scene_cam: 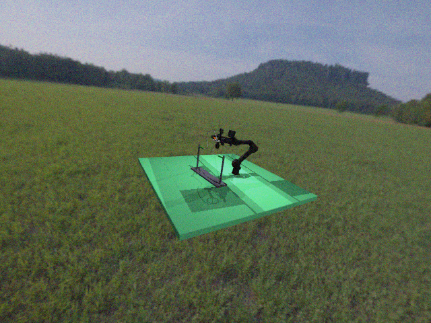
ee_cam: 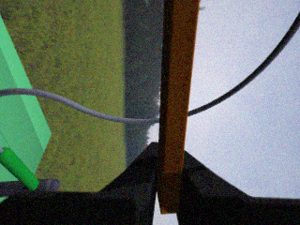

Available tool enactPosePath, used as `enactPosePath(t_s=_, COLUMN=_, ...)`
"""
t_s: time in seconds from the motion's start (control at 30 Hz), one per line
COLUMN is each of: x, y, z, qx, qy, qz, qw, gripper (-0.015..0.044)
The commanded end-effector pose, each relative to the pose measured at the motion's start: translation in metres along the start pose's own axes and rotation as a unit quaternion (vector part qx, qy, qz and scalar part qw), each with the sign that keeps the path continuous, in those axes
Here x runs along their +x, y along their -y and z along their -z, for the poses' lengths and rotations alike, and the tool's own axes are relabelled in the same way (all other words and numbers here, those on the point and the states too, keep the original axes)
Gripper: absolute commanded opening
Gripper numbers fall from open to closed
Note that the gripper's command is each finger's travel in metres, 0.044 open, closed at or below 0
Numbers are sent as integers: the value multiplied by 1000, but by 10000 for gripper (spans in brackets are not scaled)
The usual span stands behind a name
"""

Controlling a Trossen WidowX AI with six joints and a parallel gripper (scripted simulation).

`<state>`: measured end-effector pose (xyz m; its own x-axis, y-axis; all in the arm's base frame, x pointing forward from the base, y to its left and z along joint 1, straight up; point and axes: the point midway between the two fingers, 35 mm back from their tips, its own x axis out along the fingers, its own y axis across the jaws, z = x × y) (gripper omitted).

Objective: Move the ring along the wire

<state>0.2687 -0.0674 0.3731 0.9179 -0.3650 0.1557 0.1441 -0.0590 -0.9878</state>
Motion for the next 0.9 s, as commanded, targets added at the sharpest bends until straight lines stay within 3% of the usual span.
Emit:
enactPosePath(t_s=0.0, x=0, y=-1, z=0, qx=-23, qy=3, qz=8, qw=1000, gripper=-150)
enactPosePath(t_s=0.87, x=1, y=14, z=-2, qx=-166, qy=22, qz=82, qw=982, gripper=-150)
